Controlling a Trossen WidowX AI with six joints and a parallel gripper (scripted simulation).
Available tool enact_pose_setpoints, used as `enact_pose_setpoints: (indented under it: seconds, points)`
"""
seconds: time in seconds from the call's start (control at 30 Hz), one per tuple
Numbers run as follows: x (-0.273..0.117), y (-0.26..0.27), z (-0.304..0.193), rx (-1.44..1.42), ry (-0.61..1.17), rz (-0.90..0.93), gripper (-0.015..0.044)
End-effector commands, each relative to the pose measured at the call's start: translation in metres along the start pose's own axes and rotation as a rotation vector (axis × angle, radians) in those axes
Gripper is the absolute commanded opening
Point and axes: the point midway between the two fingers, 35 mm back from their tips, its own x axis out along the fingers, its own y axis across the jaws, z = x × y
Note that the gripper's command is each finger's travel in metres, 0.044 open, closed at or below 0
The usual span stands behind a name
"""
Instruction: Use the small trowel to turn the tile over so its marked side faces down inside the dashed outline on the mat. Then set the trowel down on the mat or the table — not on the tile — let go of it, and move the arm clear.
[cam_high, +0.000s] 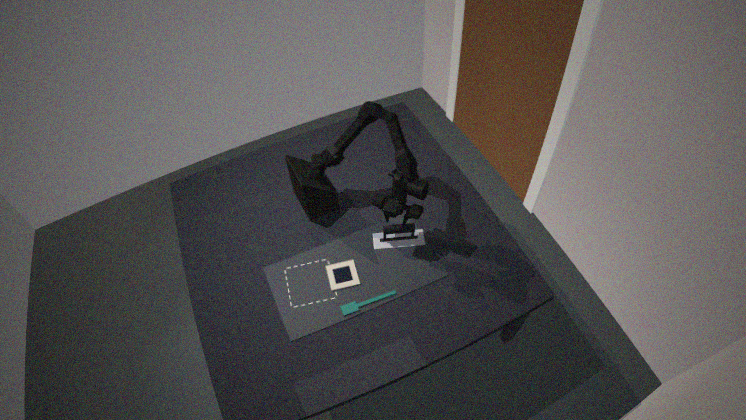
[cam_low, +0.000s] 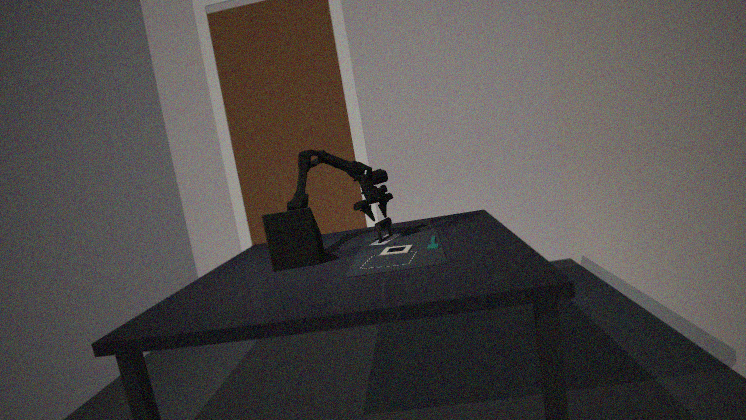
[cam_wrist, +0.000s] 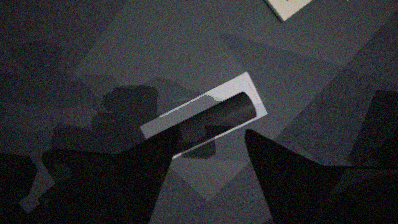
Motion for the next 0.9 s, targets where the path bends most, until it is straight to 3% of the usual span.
enact_pose_setpoints:
  seconds: [0.0, 0.87]
  points:
    - [0.000, -0.001, -0.002, -0.106, -0.032, 0.015, 0.0300]
    - [0.009, -0.009, -0.016, -0.951, -0.282, 0.025, 0.0300]
